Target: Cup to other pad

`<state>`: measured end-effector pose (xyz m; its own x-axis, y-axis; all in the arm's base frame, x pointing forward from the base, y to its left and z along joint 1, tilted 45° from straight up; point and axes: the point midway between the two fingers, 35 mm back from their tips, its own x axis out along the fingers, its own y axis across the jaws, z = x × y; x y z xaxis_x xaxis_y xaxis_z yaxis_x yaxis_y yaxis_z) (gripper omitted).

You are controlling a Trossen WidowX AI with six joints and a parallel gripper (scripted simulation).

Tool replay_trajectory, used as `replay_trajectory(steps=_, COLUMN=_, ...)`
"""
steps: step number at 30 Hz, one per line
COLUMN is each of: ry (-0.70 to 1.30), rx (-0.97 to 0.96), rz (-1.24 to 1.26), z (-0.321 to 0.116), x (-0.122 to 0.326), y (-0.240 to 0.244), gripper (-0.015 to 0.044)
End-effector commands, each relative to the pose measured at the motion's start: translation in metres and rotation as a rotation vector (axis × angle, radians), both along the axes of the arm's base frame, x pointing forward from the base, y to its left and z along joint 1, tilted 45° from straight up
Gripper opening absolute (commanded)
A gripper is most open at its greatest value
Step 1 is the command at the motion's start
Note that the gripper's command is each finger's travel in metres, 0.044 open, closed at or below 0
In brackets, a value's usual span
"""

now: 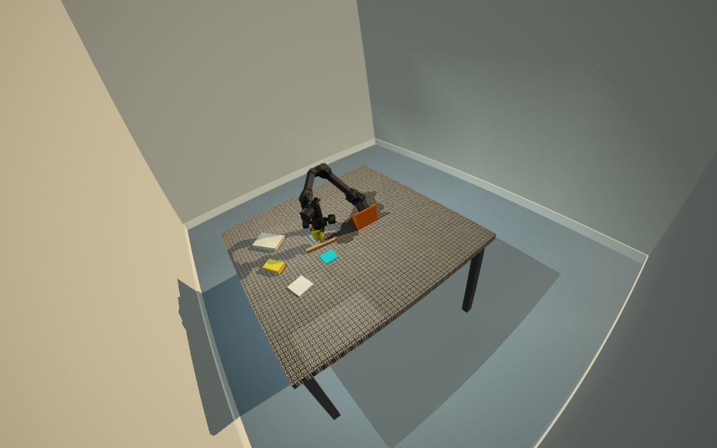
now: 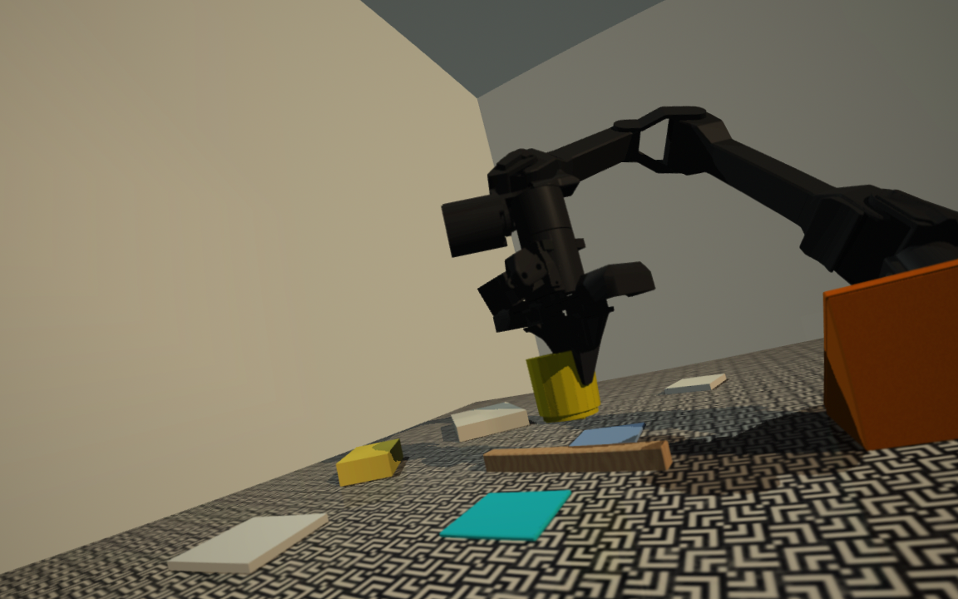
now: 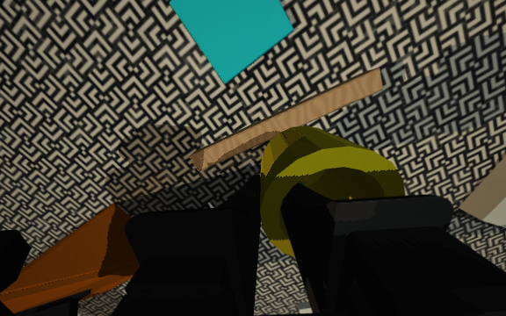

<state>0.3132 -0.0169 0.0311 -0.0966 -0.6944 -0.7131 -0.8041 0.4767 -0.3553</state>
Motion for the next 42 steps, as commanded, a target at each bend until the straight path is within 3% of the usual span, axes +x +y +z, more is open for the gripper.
replay_trajectory(steps=1, ry=-0.004, rx=0.005, rz=-0.003, z=-0.007, x=0.003, y=0.008, gripper=0.0)
replay_trajectory(steps=42, ry=-0.007, rx=0.009, rz=-0.003, z=-0.067, x=0.028, y=0.072, gripper=0.0)
